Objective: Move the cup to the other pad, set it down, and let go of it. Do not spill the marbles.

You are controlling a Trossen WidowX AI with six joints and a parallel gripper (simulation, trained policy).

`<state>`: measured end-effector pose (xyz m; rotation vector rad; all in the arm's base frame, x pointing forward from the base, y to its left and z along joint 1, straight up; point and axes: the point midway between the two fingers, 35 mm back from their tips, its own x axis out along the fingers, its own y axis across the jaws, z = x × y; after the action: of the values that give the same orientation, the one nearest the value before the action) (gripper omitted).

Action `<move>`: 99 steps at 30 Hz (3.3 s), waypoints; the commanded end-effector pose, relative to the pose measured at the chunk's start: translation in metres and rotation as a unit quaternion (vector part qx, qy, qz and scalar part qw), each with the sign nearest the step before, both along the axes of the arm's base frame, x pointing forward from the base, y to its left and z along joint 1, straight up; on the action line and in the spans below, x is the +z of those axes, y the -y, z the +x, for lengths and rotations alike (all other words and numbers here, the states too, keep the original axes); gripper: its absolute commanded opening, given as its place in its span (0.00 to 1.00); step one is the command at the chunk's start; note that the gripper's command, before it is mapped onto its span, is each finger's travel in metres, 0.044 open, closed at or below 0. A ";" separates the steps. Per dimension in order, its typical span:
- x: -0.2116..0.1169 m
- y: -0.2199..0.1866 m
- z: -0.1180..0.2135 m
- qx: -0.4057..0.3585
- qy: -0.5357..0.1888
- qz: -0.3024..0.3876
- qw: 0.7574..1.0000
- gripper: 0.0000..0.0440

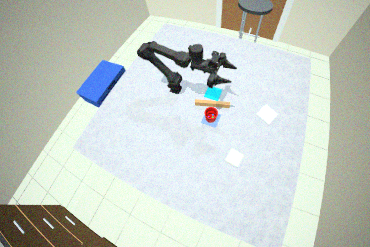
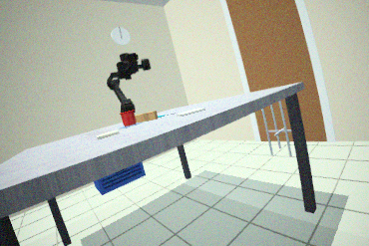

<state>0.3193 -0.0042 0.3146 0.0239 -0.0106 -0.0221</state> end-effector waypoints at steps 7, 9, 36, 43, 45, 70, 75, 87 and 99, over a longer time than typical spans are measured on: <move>-0.008 0.002 0.001 -0.011 -0.030 0.007 0.999 0.49; -0.011 0.001 0.002 -0.012 -0.040 0.010 0.999 0.37; -0.048 -0.021 0.015 0.003 -0.234 0.058 0.971 0.21; -0.056 -0.025 0.016 0.000 -0.286 0.066 0.956 0.19; -0.058 -0.025 0.016 -0.002 -0.301 0.067 0.951 0.18; -0.092 -0.020 0.008 -0.027 -0.483 0.043 0.874 0.25; -0.098 -0.015 0.005 -0.030 -0.517 0.033 0.855 0.26; -0.111 -0.001 -0.005 -0.033 -0.593 0.007 0.804 0.27; -0.129 0.018 -0.017 -0.027 -0.661 -0.019 0.749 0.25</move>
<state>0.3044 -0.0156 0.1886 -0.0170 1.3954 -0.0963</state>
